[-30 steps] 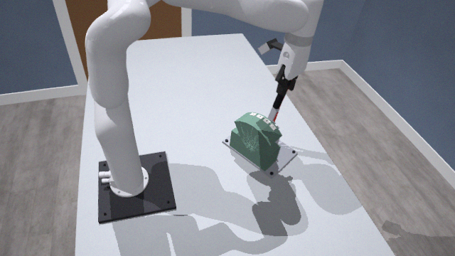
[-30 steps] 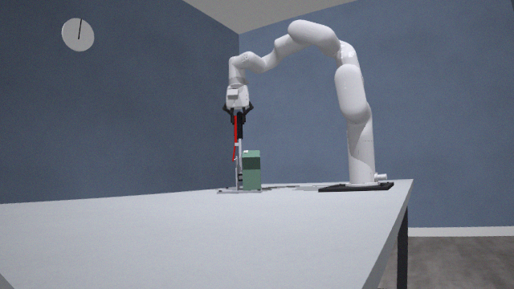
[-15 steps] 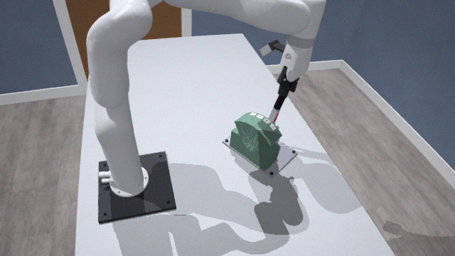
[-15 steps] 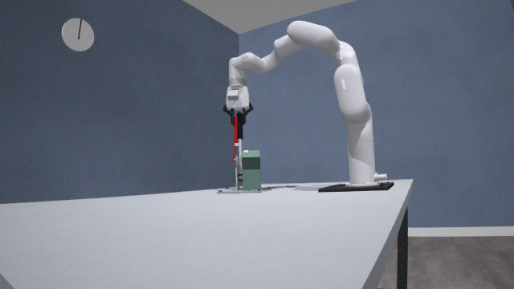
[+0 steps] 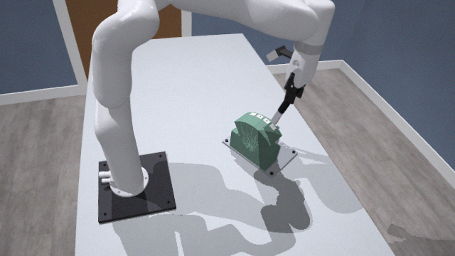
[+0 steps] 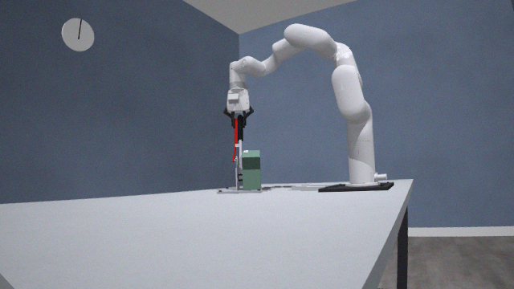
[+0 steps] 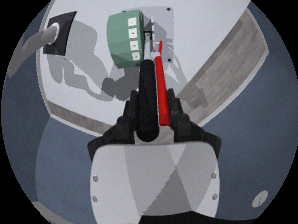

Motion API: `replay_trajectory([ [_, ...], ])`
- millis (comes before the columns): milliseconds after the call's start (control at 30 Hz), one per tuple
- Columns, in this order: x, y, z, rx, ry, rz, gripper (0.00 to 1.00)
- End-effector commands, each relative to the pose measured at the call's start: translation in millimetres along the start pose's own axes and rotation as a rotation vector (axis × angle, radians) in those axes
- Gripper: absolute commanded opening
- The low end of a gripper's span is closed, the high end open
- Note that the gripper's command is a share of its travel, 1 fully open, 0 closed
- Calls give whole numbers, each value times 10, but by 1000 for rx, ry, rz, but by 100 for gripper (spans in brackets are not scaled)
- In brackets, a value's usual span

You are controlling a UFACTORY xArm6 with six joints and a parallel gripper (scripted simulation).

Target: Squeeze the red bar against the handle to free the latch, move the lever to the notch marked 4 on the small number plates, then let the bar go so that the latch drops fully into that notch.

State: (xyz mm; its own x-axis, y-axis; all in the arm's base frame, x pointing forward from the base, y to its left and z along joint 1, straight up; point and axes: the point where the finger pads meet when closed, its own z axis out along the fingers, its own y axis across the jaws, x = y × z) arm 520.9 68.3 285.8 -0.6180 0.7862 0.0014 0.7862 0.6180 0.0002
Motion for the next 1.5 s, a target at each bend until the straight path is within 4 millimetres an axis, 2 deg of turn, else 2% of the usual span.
replay_trajectory([
  [0, -89, 0, 6, -2, -2, 0, 0],
  [533, -296, 0, 79, -2, -2, 0, 0],
  [1167, -314, 0, 86, -2, -2, 0, 0],
  [1200, -314, 0, 86, -2, -2, 0, 100],
  [1467, -314, 0, 86, -2, -2, 0, 100],
])
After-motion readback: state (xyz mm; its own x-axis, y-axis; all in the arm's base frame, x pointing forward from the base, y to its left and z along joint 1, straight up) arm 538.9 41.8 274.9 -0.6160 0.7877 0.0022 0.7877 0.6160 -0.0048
